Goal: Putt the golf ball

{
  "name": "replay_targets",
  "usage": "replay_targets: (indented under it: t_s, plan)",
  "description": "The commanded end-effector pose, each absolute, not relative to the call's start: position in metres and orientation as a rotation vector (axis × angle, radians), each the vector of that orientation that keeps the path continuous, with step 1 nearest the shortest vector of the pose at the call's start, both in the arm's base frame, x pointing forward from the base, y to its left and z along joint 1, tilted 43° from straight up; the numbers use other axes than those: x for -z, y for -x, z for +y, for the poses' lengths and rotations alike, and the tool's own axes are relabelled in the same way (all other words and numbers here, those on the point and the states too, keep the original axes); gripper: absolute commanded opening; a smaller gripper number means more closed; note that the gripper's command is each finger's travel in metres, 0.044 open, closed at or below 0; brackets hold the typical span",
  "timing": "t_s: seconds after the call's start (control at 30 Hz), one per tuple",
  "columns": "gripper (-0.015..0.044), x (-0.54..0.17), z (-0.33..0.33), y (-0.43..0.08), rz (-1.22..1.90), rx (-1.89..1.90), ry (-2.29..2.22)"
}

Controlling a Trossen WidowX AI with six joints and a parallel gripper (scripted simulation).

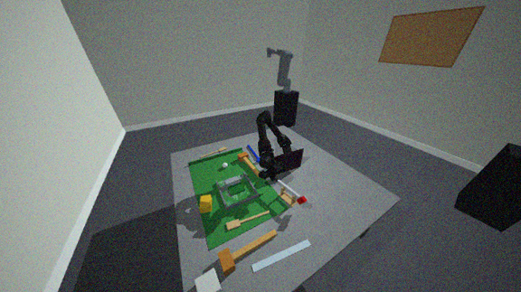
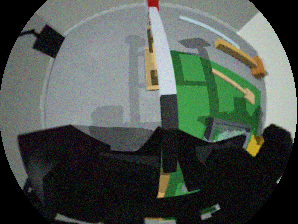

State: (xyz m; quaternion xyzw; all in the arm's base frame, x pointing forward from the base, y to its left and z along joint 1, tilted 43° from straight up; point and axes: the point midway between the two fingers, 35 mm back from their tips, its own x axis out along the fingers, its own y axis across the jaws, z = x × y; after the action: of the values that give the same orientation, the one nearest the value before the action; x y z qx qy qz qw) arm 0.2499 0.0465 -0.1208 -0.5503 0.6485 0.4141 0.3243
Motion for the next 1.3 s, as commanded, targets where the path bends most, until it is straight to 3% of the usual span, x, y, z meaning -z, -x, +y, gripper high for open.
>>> replay_targets:
  t_s: [0.0,0.3,0.8,1.27]
  plan:
    - [0.0,0.098,0.071,-0.258,1.678,-1.085,1.434]
    - [0.0,0.073,0.079,-0.268,1.677,-1.032,1.425]
    - [0.0,-0.01,-0.003,-0.316,1.717,-0.506,1.145]
    - [0.0,-0.094,-0.094,-0.314,1.708,-0.006,0.865]
